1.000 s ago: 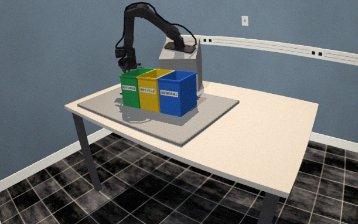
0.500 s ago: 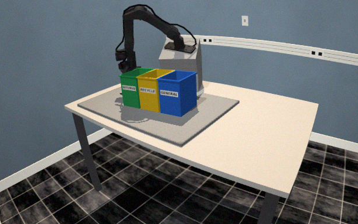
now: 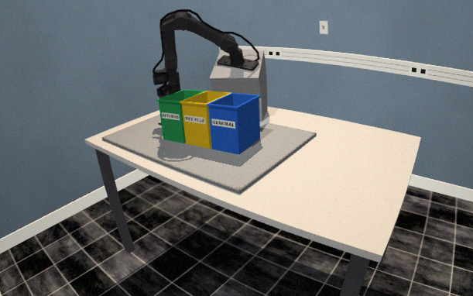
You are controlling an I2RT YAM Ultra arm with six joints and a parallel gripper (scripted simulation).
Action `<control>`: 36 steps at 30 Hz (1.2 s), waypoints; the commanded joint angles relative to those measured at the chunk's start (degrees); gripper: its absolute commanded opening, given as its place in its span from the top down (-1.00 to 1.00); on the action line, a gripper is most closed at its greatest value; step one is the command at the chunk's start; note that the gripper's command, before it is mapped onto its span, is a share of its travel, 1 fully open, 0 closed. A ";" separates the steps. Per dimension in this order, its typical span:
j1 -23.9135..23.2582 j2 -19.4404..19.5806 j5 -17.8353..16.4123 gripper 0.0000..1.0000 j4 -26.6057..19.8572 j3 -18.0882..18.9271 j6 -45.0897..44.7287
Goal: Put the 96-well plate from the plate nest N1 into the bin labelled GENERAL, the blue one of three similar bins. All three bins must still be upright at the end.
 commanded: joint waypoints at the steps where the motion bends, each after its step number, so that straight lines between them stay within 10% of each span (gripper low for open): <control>1: -0.14 1.25 0.13 -1.00 2.13 1.34 1.08; 36: 2.28 7.21 0.27 -1.00 7.10 3.67 3.45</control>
